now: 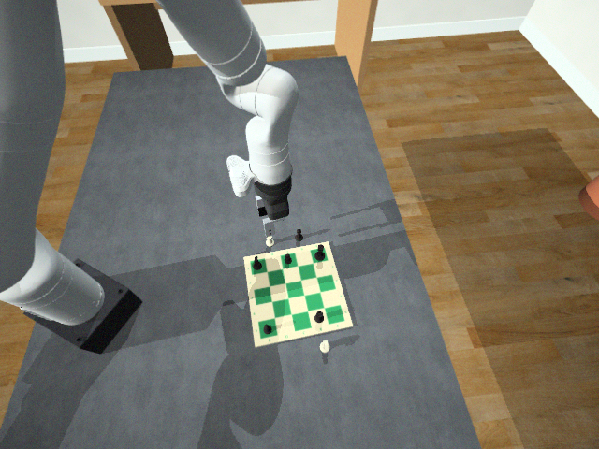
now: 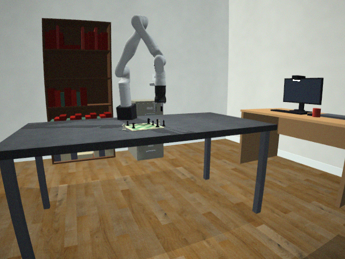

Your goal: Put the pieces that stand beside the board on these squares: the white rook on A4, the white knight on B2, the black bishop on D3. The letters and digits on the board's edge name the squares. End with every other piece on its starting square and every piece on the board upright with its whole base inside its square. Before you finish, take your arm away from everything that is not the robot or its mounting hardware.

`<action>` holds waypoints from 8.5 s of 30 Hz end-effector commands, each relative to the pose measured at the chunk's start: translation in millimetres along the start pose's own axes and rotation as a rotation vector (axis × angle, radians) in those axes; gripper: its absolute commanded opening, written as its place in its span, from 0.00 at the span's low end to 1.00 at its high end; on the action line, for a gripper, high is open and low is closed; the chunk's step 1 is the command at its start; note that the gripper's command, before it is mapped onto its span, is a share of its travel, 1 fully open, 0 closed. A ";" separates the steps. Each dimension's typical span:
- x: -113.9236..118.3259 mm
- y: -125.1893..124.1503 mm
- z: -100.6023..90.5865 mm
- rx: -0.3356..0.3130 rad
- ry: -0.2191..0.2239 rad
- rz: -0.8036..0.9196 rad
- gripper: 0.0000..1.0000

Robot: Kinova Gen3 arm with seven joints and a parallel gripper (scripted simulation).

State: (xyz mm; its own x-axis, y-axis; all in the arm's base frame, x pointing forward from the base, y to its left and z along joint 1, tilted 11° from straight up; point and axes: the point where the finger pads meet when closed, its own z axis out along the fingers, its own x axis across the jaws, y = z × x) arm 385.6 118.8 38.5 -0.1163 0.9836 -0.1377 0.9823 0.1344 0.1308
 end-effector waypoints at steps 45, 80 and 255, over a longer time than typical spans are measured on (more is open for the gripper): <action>1.3 0.9 0.4 -0.003 -0.001 0.022 0.73; 1.5 0.7 31.0 -0.003 -0.001 0.022 0.73; 1.8 1.3 84.1 -0.003 -0.001 0.022 0.73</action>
State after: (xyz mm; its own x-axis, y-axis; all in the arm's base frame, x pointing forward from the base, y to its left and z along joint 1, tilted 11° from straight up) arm 398.5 110.3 -44.8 -0.0943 0.9862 -0.1361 0.9844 0.1128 0.1353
